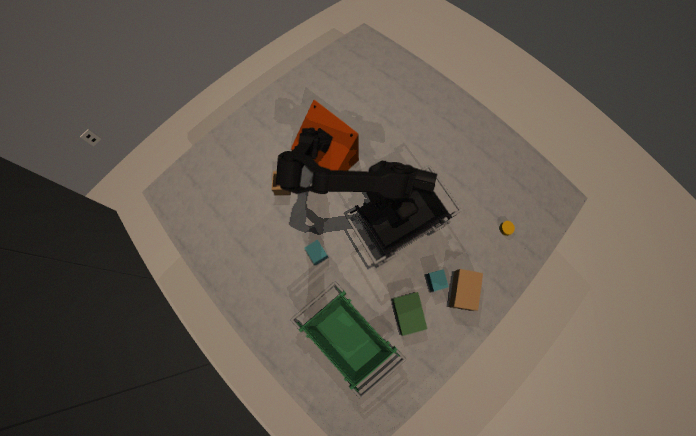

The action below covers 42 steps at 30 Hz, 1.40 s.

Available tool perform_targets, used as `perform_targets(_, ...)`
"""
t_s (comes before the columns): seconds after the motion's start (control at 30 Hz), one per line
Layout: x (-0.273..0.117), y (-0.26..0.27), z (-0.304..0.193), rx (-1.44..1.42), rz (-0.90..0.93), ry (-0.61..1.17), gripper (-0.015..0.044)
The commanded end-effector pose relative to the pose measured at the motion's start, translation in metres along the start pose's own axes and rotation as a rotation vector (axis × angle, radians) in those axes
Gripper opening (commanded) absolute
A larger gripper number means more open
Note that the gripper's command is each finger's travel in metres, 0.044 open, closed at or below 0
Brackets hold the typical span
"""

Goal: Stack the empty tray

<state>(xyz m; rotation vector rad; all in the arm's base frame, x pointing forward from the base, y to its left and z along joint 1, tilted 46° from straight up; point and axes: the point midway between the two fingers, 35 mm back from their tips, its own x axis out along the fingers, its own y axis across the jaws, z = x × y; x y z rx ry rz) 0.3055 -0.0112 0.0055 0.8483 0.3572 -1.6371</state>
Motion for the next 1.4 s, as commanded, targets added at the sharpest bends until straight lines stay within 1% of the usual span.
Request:
perform_targets(0.0,0.000,0.000,0.000,-0.002,-0.002,0.000,0.0264)
perform_targets(0.4,0.000,0.000,0.000,-0.002,-0.002,0.000,0.0440)
perform_targets(0.6,0.000,0.000,0.000,0.000,0.000,0.000,0.0440)
perform_targets(0.73,-0.009,0.001,-0.001,-0.001,0.000,0.002,0.0440)
perform_targets(1.27,-0.101,0.001,-0.002,-0.003,-0.004,0.004,0.0440)
perform_targets(1.37,-0.110,0.000,-0.001,-0.003,-0.004,0.003,0.0440)
